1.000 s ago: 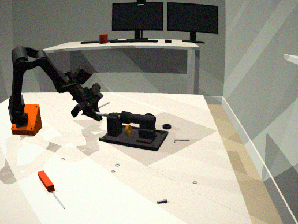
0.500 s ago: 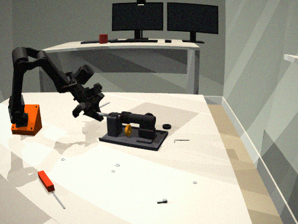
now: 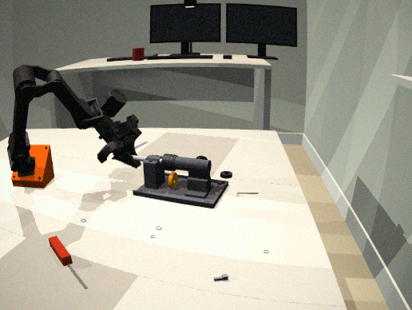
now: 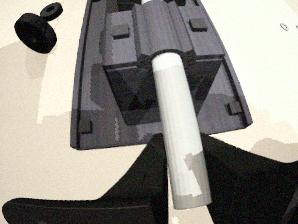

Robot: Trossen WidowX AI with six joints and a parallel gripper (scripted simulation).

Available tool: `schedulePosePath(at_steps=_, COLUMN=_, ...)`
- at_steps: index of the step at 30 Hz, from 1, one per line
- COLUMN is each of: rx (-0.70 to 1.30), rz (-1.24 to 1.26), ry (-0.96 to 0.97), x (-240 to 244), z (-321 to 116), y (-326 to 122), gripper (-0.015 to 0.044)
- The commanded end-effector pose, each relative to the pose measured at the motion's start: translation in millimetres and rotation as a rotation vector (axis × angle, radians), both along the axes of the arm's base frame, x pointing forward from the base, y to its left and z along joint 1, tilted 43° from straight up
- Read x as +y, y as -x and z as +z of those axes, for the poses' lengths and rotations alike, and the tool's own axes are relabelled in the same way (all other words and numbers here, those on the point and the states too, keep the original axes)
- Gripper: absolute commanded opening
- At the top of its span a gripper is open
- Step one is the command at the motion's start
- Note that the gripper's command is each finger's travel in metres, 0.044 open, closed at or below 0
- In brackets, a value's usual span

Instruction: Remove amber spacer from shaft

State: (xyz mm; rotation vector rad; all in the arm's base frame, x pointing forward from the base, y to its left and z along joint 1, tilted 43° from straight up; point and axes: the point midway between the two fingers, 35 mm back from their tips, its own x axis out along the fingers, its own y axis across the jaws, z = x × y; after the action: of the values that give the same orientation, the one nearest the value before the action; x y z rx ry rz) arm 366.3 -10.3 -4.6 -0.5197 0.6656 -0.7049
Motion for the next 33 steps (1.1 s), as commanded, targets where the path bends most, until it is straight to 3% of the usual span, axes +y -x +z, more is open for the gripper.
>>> schedulePosePath(at_steps=1, rx=0.001, rz=0.003, ry=0.0, x=0, z=1, y=-2, gripper=0.0)
schedulePosePath(at_steps=33, rx=0.0, rz=0.003, ry=0.0, x=-5, z=4, y=-14, gripper=0.0)
